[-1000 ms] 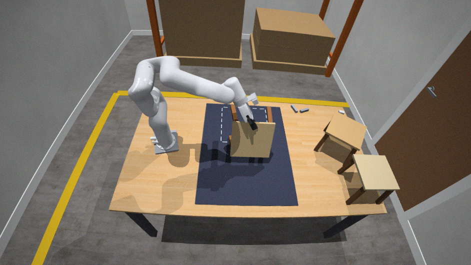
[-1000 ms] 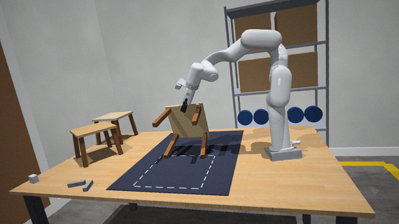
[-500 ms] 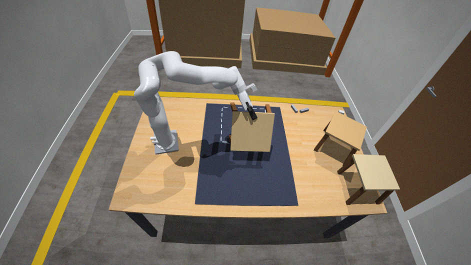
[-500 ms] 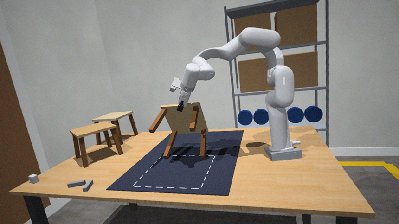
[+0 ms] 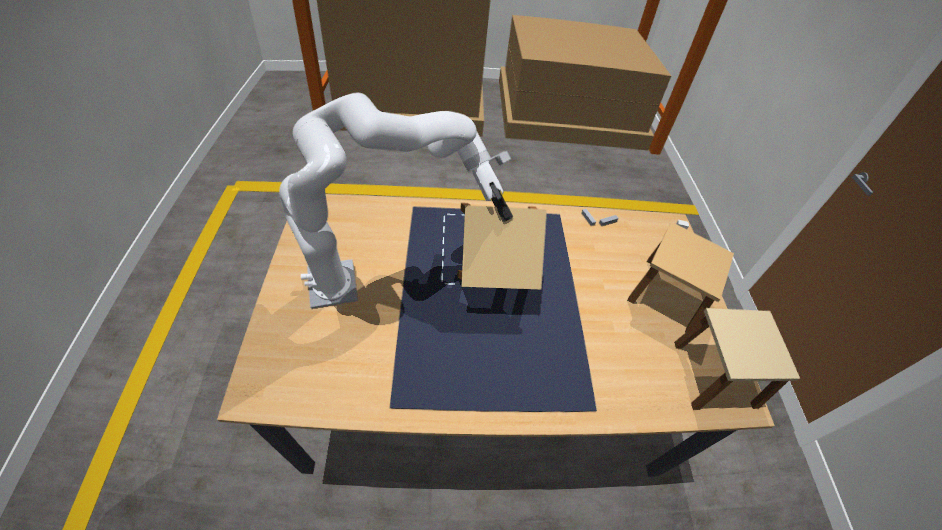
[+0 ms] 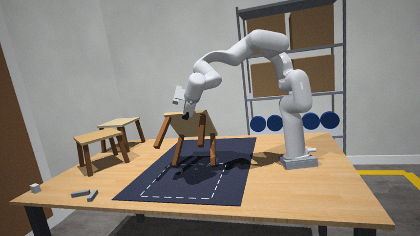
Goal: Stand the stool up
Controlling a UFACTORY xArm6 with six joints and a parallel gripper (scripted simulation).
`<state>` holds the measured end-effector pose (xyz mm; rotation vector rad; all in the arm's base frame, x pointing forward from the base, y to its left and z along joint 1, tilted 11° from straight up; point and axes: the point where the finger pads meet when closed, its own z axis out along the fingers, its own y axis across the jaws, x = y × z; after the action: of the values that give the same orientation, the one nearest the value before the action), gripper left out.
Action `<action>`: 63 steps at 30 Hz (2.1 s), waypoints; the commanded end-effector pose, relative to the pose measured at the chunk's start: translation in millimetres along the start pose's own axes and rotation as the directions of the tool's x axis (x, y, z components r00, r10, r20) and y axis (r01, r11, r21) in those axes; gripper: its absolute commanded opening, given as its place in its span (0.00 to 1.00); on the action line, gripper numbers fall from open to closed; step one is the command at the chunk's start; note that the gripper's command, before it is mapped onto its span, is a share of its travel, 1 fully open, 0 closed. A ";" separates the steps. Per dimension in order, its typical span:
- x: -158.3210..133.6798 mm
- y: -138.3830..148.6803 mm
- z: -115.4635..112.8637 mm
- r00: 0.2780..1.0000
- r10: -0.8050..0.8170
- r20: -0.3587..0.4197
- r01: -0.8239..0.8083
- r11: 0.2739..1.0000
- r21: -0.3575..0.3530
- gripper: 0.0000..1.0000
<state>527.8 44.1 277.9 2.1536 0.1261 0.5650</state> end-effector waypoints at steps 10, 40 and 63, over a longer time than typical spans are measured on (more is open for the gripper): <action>19.6 -48.3 -28.5 0.995 -0.099 0.024 0.102 0.977 -0.185 0.21; 36.1 -136.4 -54.9 0.966 -0.247 0.074 0.254 0.862 -0.439 0.21; 38.6 -174.5 -58.5 0.948 -0.301 0.106 0.309 0.789 -0.531 0.21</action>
<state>554.5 199.8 185.7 1.5542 0.2696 0.3425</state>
